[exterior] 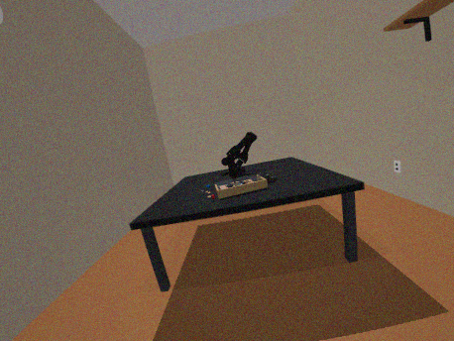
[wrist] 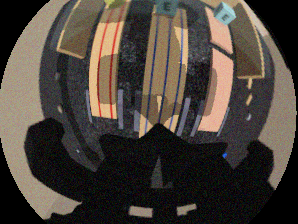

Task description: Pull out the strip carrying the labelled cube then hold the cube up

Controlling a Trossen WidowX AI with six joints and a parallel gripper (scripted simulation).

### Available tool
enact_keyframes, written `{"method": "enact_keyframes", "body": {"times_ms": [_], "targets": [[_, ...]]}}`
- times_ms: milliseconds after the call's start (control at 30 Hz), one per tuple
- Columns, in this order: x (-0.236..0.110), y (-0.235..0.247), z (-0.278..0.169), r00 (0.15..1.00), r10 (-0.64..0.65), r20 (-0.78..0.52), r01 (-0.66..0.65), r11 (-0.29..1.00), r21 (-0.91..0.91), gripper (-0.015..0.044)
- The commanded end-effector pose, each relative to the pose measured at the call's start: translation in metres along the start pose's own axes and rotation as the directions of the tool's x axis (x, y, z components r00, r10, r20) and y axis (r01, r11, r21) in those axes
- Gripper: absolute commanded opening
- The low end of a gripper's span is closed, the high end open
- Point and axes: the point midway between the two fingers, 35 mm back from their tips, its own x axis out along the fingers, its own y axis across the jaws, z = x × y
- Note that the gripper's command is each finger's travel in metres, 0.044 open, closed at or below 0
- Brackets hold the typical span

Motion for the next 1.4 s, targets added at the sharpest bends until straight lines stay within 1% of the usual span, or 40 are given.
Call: {"method": "enact_keyframes", "body": {"times_ms": [0, 1367], "targets": [[0.004, -0.001, -0.011, 1.0, -0.002, -0.017, 0.002, 1.0, 0.003, 0.0], [0.003, -0.002, -0.075, 1.0, -0.002, -0.019, 0.002, 1.0, 0.005, 0.0]]}}
